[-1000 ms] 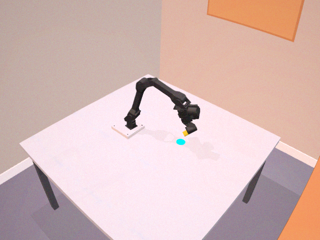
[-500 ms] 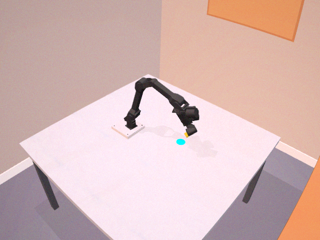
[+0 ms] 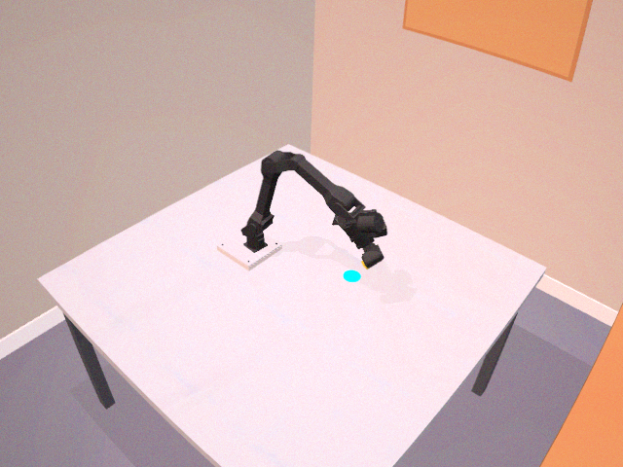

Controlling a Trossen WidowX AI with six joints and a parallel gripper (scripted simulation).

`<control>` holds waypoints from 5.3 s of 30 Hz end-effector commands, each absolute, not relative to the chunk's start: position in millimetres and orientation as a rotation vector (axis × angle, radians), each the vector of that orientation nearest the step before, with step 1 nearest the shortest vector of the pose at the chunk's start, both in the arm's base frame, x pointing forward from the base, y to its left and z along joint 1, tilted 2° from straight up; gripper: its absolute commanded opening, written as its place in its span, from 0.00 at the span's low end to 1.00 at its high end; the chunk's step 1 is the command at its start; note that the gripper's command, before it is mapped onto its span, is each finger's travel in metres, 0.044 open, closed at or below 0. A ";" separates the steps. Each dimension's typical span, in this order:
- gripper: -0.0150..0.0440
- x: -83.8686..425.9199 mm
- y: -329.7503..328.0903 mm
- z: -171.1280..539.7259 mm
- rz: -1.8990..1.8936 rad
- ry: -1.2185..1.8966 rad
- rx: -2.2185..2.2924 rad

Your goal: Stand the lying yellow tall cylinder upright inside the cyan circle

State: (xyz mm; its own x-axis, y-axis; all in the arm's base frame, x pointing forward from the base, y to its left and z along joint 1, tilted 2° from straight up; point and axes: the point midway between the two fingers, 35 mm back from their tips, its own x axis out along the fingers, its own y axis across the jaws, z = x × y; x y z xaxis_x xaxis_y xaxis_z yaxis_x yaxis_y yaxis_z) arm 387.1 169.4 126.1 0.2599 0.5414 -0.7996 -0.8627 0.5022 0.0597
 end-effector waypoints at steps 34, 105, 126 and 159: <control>0.43 396.0 163.9 125.0 1.022 0.673 -0.261; 0.43 372.8 139.7 138.2 1.134 0.304 -0.071; 0.43 354.8 131.3 142.4 1.181 0.205 -0.047; 0.43 317.6 119.2 146.9 1.266 0.068 -0.039</control>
State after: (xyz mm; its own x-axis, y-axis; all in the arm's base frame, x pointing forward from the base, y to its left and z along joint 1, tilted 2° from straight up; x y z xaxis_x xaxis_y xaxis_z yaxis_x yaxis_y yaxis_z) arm 323.2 120.3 147.5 0.3088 0.9475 -0.0829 -0.9505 0.3105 0.0081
